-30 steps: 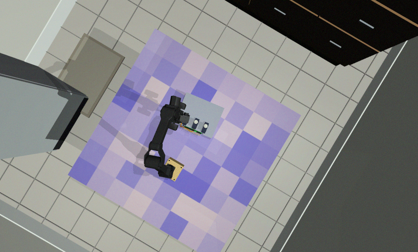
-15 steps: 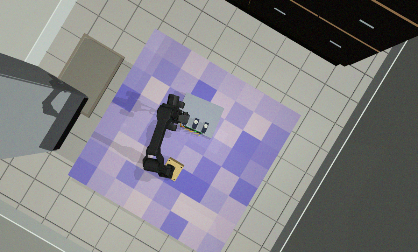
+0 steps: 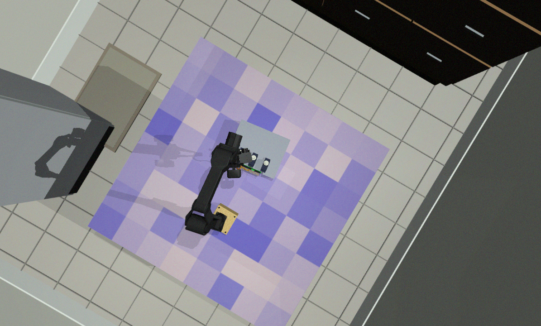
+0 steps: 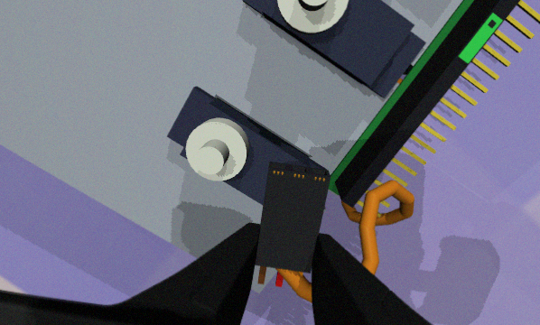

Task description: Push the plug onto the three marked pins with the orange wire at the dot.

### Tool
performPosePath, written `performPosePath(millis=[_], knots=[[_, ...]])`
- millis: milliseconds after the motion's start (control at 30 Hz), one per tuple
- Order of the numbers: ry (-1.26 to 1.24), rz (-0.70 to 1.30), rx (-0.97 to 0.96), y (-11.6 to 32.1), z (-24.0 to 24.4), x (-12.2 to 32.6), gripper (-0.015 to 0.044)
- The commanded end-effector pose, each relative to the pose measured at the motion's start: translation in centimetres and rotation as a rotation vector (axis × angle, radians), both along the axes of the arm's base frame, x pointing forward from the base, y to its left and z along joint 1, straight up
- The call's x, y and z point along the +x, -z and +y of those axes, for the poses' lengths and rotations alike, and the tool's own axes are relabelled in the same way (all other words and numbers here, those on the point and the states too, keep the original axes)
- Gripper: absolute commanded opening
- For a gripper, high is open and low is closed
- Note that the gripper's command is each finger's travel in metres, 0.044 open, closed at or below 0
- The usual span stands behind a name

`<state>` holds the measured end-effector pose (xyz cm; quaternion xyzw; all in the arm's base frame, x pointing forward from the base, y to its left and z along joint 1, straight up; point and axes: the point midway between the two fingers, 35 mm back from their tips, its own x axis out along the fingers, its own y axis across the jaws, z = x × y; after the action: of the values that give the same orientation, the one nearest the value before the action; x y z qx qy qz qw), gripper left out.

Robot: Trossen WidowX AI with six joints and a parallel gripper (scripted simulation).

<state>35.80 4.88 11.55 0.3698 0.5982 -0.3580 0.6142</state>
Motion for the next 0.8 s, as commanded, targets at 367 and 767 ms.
performPosePath(millis=[367,767], knots=[[-0.403,0.003,-0.018,0.0,-4.4,-3.2,0.0000],[-0.724,0.007,-0.028,0.3,-7.3,-6.2,0.0000]])
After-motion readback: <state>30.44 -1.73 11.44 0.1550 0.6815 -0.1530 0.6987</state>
